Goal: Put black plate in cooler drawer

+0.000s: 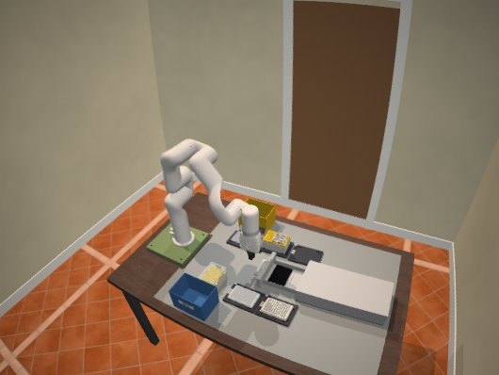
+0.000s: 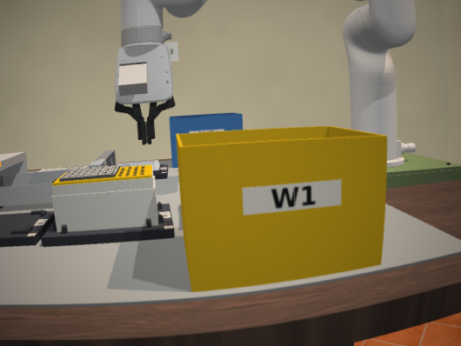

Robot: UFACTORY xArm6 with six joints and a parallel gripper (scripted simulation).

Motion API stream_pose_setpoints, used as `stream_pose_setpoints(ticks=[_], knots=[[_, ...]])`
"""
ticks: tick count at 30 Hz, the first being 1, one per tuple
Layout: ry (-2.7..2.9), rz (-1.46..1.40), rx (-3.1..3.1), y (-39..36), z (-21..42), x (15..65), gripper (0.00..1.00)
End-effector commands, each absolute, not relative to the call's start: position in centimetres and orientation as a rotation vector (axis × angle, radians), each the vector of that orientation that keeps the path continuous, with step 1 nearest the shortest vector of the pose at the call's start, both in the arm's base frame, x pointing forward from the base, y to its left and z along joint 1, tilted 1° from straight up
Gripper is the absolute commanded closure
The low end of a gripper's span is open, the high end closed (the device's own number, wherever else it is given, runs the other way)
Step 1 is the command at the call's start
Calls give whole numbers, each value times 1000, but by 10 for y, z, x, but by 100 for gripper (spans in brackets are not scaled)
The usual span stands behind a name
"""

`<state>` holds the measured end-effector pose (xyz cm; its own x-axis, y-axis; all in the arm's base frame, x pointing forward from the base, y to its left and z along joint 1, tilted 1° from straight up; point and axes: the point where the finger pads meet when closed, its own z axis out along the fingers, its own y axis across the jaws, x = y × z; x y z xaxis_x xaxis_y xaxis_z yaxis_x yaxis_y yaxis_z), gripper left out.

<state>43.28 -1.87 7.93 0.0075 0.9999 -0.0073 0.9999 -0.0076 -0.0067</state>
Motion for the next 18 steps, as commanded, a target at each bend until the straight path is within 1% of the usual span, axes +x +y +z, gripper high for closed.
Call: stream_pose_setpoints(ticks=[1,18], knots=[[2210,-11,2227,-19,73,434,100],[2210,-11,2227,-19,48,434,100]])
